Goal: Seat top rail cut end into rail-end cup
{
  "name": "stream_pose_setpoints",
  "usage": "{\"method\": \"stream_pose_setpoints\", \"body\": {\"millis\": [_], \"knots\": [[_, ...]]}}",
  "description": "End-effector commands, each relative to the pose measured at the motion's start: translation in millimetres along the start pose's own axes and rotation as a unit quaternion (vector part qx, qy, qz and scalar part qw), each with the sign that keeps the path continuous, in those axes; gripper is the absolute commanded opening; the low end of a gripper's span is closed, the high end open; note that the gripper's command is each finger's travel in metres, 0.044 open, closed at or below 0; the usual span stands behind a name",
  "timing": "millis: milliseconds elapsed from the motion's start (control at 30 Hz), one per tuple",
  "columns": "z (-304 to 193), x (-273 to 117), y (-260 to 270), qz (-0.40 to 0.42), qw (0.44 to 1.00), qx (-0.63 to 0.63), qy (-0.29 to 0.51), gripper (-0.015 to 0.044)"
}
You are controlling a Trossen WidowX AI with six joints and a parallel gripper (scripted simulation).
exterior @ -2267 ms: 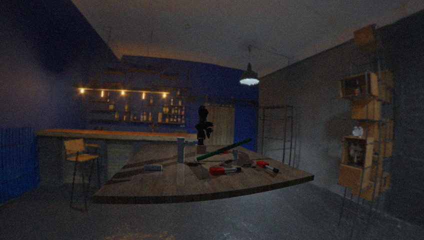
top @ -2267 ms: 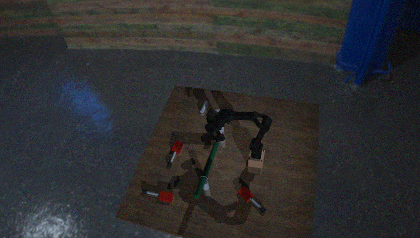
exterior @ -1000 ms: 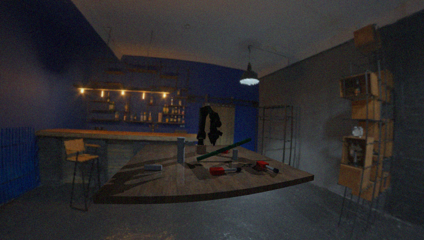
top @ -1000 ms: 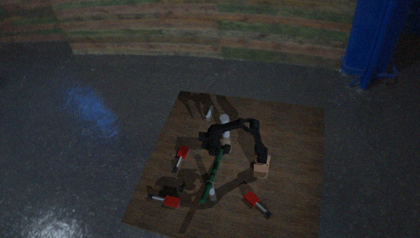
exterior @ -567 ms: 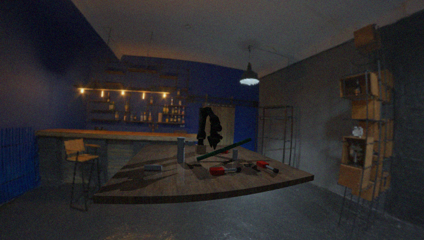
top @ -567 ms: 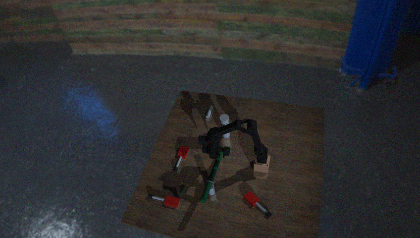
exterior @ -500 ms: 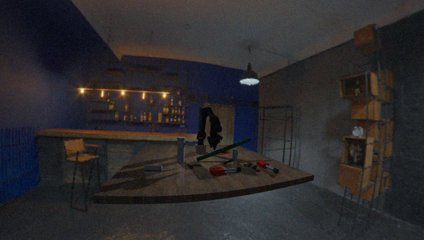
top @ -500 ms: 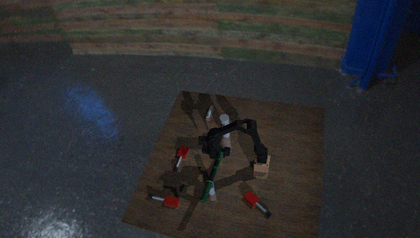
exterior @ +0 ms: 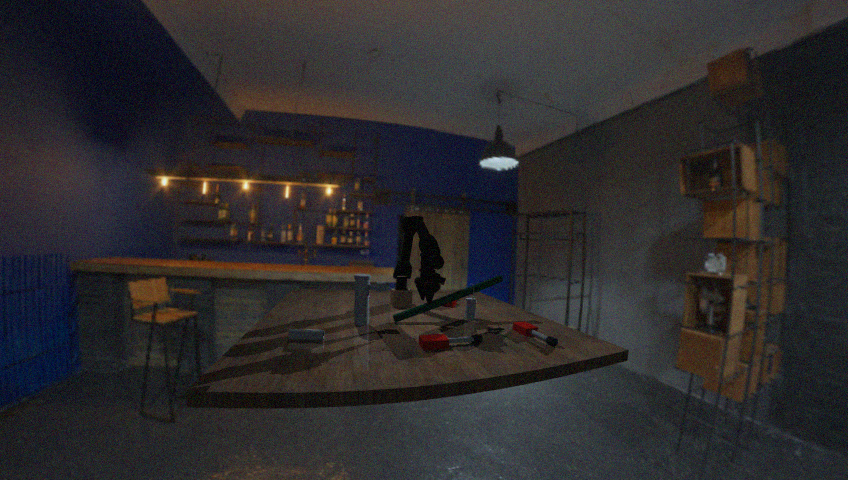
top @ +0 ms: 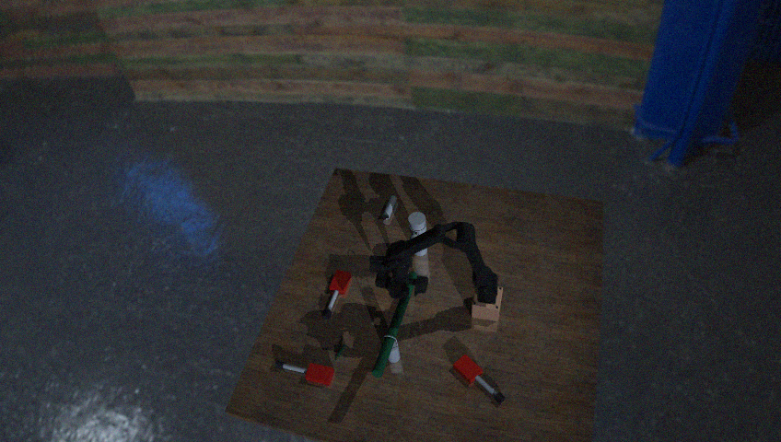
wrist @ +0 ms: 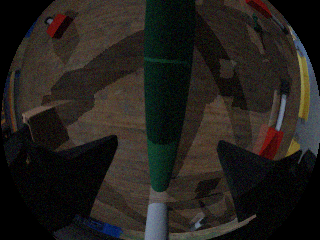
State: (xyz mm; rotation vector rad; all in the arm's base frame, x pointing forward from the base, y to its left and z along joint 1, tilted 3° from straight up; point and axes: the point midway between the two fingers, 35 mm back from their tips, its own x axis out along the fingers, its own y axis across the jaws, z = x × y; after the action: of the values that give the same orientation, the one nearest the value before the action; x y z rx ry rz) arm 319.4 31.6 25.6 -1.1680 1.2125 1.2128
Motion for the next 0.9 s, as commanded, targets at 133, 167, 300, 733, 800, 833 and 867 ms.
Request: {"method": "stream_pose_setpoints", "body": {"millis": [133,167,300,733,800,833,867], "knots": [[-1,14,2,0.005,1.000,-0.002,0.002,0.0440],[-1,16,2,0.005,1.000,-0.002,0.002,0.0440],[-1,22,2,0.005,1.000,-0.001,0.002,0.0440],[-1,43,3,0.005,1.000,-0.002,0.002,0.0440],[-1,46,3,0.005,1.000,-0.002,0.002,0.0440],[-1,48,3,0.005,1.000,-0.002,0.002,0.0440],[-1,49,4,0.005,1.000,-0.002,0.002,0.0440]]}}
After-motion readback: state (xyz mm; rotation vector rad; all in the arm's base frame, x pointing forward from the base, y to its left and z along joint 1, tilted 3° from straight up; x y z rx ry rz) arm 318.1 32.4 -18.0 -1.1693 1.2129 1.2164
